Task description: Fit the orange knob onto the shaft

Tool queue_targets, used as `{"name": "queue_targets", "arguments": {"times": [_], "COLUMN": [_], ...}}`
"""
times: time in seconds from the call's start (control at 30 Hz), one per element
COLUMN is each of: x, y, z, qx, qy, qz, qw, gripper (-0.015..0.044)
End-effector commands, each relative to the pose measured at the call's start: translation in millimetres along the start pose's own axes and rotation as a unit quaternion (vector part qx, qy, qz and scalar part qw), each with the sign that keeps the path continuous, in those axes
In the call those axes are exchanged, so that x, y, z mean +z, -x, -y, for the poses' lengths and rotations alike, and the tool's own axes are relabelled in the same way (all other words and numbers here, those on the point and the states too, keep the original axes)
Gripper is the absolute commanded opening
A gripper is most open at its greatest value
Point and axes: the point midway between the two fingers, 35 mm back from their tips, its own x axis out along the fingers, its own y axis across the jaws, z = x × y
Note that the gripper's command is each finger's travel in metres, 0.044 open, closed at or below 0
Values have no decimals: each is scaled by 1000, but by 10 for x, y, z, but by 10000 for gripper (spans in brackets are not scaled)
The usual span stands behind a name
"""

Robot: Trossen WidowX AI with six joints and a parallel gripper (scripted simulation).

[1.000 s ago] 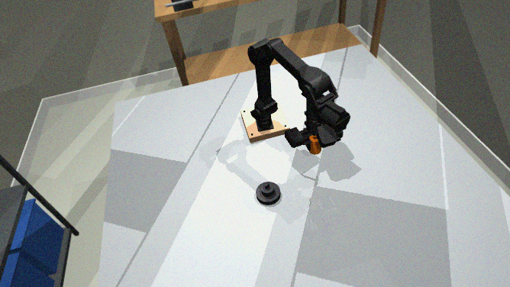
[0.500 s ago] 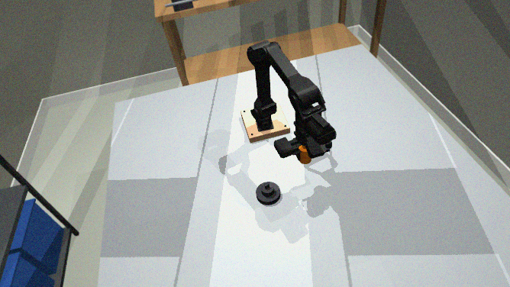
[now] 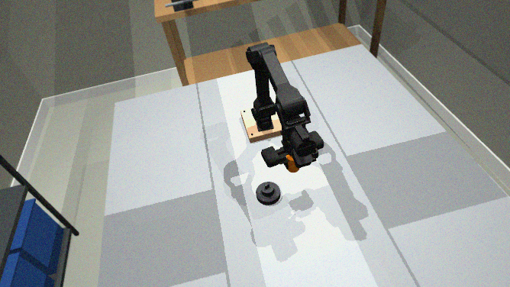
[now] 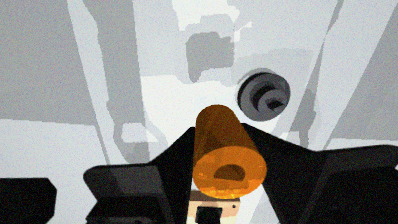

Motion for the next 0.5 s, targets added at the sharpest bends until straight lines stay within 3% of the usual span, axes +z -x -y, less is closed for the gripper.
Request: {"name": "queue_targets", "arguments": {"times": [0.0, 0.47], "x": [4, -33], "y": [-39, -151], "z": [137, 578], "qx": [1, -1], "qy": [2, 1], "qz": [1, 2], "qw": [1000, 1000], "gripper": [0, 0]}}
